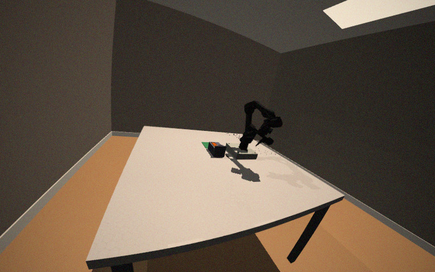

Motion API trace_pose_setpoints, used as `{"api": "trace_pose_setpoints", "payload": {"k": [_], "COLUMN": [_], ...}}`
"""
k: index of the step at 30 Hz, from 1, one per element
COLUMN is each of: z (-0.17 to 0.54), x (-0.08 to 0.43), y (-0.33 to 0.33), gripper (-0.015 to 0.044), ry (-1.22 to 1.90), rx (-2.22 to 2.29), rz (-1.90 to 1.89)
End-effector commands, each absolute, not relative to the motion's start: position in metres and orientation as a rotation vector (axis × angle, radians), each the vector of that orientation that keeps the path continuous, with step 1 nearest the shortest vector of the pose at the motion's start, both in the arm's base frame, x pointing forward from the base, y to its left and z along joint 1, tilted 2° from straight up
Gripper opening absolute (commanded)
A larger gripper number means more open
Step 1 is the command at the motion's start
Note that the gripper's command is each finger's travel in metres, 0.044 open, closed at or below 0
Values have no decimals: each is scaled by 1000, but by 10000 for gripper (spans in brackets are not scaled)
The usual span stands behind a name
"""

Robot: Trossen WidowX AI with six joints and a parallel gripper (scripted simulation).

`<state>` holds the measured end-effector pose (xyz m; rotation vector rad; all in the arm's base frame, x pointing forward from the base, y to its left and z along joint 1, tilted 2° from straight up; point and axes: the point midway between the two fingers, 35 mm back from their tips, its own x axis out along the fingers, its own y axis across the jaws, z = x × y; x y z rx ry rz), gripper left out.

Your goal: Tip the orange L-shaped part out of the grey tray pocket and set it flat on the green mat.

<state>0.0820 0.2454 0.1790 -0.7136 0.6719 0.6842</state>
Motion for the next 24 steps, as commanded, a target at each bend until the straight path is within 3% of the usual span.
{"api": "trace_pose_setpoints", "payload": {"k": [1,12,24], "z": [169,146,134], "x": [119,196,242], "y": [230,165,71], "gripper": [180,180,180], "ry": [808,1201,1530], "rx": [-705,-528,-90], "rz": [572,318,113]}}
